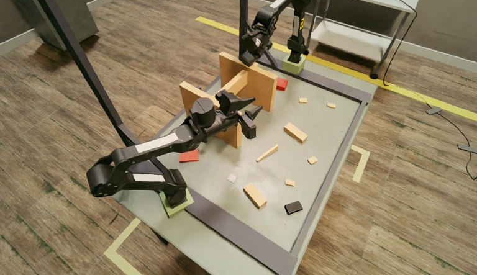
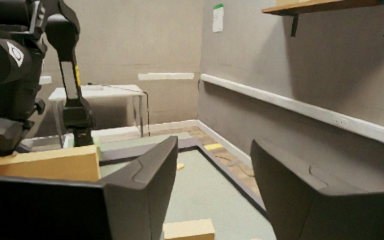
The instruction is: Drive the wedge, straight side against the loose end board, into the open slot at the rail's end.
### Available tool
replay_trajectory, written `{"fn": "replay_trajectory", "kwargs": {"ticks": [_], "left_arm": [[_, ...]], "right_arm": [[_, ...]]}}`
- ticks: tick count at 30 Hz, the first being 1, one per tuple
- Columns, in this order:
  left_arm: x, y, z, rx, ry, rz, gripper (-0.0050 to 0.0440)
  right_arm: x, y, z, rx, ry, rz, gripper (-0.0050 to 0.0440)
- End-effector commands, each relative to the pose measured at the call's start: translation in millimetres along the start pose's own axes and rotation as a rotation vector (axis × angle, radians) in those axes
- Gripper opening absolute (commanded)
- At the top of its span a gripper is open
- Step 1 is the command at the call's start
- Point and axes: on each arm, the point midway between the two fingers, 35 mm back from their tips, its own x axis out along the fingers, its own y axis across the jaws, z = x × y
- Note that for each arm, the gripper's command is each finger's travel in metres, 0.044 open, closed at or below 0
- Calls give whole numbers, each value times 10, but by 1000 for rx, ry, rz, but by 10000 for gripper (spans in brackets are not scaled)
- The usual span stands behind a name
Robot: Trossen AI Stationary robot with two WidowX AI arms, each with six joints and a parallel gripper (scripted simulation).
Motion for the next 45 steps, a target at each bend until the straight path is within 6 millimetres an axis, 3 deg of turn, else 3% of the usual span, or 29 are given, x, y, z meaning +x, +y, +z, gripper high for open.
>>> {"fn": "replay_trajectory", "kwargs": {"ticks": [1,17,18,28,45], "left_arm": [[263,-36,-144,-28,36,-79,-50],[266,-24,-143,-27,35,-76,-50],[-127,24,48,16,-9,44,-50],[-102,31,36,14,-5,37,-50],[-545,26,14,6,-5,17,-50]], "right_arm": [[3,-1,28,-4,-7,1,194],[3,-1,28,-4,-7,1,194],[3,-1,28,-4,-7,1,194],[3,-1,28,-4,-7,1,194],[3,-1,28,-4,-7,1,194]]}}
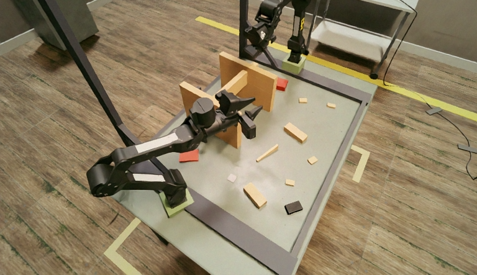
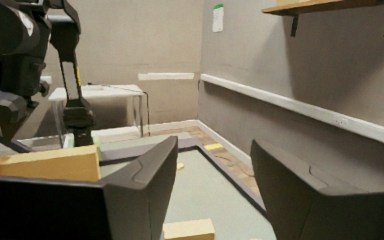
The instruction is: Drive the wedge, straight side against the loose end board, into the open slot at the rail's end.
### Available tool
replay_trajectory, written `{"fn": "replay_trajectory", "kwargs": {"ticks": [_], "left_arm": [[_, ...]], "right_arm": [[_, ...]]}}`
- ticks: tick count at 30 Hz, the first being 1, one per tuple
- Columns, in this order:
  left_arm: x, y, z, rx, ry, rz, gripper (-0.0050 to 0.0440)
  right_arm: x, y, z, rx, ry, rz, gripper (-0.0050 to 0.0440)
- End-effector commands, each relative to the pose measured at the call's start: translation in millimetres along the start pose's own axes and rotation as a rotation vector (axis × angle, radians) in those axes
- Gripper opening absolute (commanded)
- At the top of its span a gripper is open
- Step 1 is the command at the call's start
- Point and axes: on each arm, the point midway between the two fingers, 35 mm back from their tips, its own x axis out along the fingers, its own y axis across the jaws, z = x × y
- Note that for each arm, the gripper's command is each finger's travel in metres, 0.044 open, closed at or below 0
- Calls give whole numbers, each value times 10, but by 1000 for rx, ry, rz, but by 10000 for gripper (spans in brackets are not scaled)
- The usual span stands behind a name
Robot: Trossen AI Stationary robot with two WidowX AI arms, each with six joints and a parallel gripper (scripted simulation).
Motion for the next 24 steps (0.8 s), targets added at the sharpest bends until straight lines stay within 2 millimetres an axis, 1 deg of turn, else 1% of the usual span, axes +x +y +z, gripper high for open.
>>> {"fn": "replay_trajectory", "kwargs": {"ticks": [1,4,23,24], "left_arm": [[-141,27,15,6,-5,12,-50],[-239,25,15,5,-6,11,-50],[-261,14,25,8,-5,19,-50],[-256,-32,-8,-16,7,36,-50]], "right_arm": [[3,-1,28,-4,-7,1,194],[3,-1,28,-4,-7,1,194],[3,-1,28,-4,-7,1,194],[1,-2,30,-3,-8,0,194]]}}
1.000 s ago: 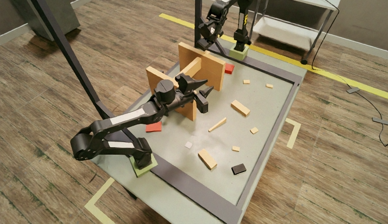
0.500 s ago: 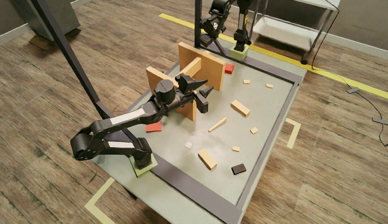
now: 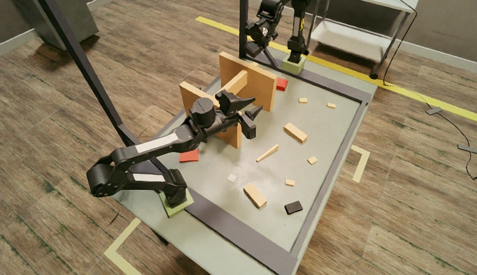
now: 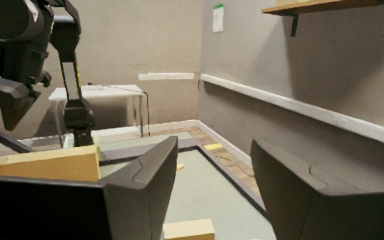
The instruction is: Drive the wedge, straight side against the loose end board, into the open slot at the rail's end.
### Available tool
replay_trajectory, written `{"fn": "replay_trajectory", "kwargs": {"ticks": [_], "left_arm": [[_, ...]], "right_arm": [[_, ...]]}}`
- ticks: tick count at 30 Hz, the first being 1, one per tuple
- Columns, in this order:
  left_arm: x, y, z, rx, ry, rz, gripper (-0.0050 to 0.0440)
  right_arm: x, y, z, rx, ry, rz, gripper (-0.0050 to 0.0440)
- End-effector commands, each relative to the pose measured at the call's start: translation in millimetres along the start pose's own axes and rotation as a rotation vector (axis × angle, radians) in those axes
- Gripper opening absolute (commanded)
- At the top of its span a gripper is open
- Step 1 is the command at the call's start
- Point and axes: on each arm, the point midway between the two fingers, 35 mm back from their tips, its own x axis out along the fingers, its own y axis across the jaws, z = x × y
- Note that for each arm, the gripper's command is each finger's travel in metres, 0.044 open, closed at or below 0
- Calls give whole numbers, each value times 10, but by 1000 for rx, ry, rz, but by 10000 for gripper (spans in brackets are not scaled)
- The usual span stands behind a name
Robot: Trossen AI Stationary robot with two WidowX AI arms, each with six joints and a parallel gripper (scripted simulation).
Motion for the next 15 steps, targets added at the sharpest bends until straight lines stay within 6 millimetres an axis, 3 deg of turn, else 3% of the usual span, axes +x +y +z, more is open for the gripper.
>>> {"fn": "replay_trajectory", "kwargs": {"ticks": [1,15], "left_arm": [[-65,-17,-21,-30,11,62,-50],[-198,251,-178,-300,6,450,-50]], "right_arm": [[0,-3,31,-3,-8,0,194],[-25,-11,54,6,-14,-1,194]]}}
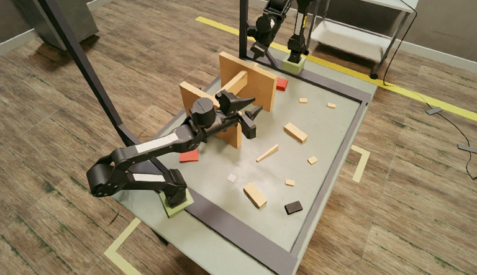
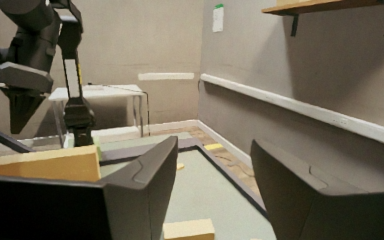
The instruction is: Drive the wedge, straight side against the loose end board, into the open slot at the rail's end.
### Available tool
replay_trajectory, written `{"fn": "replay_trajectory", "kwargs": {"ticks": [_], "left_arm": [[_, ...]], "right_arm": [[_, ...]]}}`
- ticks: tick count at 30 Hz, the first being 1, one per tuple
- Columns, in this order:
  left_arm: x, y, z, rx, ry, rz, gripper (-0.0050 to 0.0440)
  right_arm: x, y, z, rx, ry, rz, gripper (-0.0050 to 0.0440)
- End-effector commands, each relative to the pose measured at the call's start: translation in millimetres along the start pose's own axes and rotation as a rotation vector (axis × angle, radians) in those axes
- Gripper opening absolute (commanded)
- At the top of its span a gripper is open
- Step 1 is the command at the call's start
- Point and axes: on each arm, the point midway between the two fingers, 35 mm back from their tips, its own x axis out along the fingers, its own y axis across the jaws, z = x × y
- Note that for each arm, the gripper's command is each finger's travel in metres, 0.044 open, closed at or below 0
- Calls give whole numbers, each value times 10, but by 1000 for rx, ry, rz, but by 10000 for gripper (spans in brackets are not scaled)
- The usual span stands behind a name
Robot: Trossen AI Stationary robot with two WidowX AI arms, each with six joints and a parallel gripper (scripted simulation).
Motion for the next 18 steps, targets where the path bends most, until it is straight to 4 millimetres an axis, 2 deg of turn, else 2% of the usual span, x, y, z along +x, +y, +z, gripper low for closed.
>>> {"fn": "replay_trajectory", "kwargs": {"ticks": [1,6,10,18], "left_arm": [[-113,101,-25,-101,-19,178,-50],[-192,205,-56,-217,-62,329,-50],[-220,238,-47,-256,-89,381,-50],[-433,359,-120,-450,-218,608,-50]], "right_arm": [[-25,-9,54,6,-14,-1,194],[-28,-11,61,6,-17,-1,194],[-23,-5,47,7,-12,1,194],[-29,-11,55,7,-15,0,194]]}}
